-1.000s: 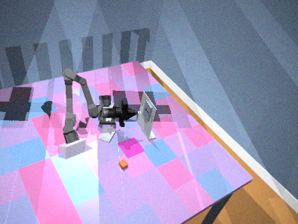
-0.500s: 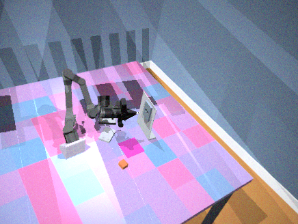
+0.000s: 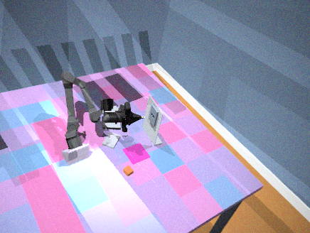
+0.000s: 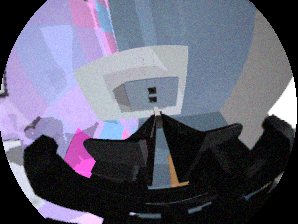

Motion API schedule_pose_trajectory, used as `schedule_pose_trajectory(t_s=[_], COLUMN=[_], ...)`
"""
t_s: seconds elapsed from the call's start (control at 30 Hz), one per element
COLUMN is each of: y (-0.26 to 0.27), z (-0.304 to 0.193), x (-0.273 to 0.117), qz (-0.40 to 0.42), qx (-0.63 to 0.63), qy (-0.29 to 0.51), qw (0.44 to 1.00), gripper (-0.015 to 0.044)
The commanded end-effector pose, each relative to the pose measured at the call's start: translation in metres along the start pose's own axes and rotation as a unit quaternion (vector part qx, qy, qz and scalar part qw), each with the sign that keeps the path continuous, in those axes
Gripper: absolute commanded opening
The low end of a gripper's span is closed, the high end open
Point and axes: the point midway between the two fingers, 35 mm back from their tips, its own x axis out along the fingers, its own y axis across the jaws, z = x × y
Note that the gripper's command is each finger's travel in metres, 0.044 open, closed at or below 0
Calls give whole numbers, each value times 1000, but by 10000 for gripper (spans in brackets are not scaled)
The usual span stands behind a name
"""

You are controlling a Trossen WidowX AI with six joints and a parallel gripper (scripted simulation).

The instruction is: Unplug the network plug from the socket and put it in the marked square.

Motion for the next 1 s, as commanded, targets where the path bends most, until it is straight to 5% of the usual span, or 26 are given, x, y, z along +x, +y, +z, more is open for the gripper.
schedule_pose_trajectory(t_s=[0.0,0.97], y=[-9,-48], z=[2,-5], x=[-1,-17], qz=[-2,20], qx=[-2,-8], qy=[-4,5], qw=[1000,1000], gripper=[0,0])
